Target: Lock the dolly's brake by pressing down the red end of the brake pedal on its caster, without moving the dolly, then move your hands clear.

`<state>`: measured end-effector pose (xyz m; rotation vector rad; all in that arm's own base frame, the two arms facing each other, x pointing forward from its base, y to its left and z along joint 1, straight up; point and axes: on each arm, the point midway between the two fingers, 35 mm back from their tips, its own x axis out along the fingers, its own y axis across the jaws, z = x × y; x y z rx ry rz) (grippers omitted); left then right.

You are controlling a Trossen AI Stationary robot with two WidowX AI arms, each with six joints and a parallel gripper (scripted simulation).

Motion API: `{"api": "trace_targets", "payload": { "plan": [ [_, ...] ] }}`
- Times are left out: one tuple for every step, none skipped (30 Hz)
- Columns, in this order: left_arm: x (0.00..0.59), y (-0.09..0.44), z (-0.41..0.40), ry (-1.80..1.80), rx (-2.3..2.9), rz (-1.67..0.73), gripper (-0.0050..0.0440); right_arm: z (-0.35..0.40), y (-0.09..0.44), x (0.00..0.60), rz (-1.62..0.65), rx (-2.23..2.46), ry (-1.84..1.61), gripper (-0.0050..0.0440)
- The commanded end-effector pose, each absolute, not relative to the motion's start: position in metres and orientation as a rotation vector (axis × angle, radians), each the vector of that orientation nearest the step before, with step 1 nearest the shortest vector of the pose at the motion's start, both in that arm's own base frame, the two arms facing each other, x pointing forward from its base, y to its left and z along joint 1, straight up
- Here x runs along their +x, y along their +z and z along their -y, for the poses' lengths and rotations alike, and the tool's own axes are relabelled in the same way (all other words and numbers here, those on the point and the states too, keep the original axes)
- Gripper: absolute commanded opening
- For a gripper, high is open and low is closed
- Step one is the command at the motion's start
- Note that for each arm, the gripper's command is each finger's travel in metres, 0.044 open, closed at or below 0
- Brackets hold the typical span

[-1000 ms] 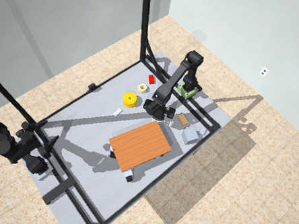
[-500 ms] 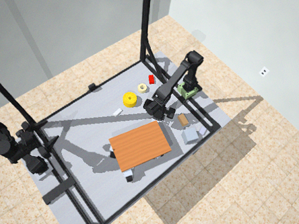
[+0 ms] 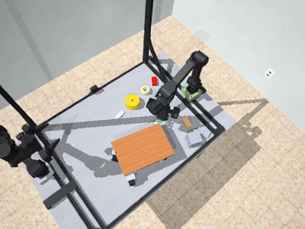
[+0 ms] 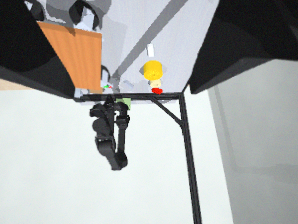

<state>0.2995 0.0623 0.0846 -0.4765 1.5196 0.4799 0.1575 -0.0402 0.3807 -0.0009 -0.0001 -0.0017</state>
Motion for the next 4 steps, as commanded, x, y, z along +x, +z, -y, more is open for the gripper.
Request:
{"api": "trace_targets", "payload": {
  "plan": [
    [0.2975, 0.0765, -0.0619, 0.482, -0.476, -1.534, 0.0000, 0.0400, 0.3809, 0.1575, 0.000, 0.000, 0.000, 0.0440],
    [0.2975, 0.0765, -0.0619, 0.482, -0.476, -1.534, 0.0000, 0.0400, 0.3809, 0.1575, 0.000, 0.000, 0.000, 0.0440],
    [0.2975, 0.0765, -0.0619, 0.482, -0.476, -1.534, 0.0000, 0.0400, 0.3809, 0.1575, 0.000, 0.000, 0.000, 0.0440],
    [0.2975, 0.0765, -0.0619, 0.482, -0.476, -1.534, 0.0000, 0.0400, 0.3809, 0.1575, 0.000, 0.000, 0.000, 0.0440]
  ]
}}
